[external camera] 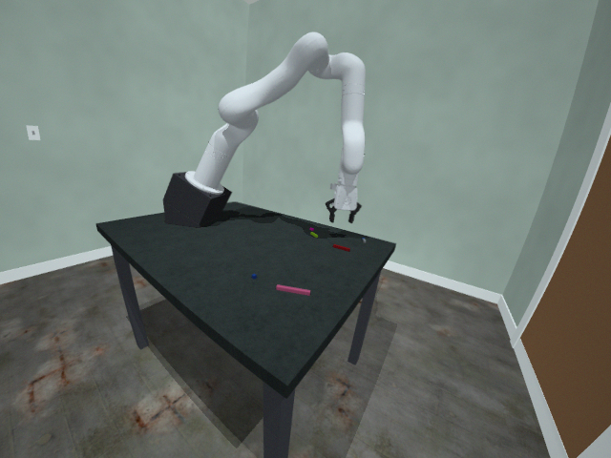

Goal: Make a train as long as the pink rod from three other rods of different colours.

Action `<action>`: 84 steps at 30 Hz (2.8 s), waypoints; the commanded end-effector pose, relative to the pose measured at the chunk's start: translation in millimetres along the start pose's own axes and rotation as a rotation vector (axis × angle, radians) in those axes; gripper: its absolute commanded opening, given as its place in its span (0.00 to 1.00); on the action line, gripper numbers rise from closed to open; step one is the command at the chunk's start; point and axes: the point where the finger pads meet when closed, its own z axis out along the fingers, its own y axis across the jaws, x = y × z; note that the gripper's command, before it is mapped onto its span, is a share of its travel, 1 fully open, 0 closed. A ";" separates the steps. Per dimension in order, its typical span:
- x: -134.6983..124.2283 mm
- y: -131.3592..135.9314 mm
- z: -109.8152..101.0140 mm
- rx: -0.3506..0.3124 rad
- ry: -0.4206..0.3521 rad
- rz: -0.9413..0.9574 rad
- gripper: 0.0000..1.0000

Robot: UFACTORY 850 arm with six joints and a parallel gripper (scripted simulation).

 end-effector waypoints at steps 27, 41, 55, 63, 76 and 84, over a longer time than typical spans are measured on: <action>46.1 -105.5 2.7 -0.025 0.009 -0.275 0.24; 46.1 -105.5 2.7 -0.025 0.009 -0.275 0.24; 46.1 -105.4 3.7 -0.025 0.009 -0.275 0.24; 46.0 -105.4 9.0 -0.026 0.010 -0.275 0.24; 45.6 -105.2 23.7 -0.026 0.010 -0.275 0.24; 45.4 -105.0 33.4 -0.026 0.010 -0.275 0.24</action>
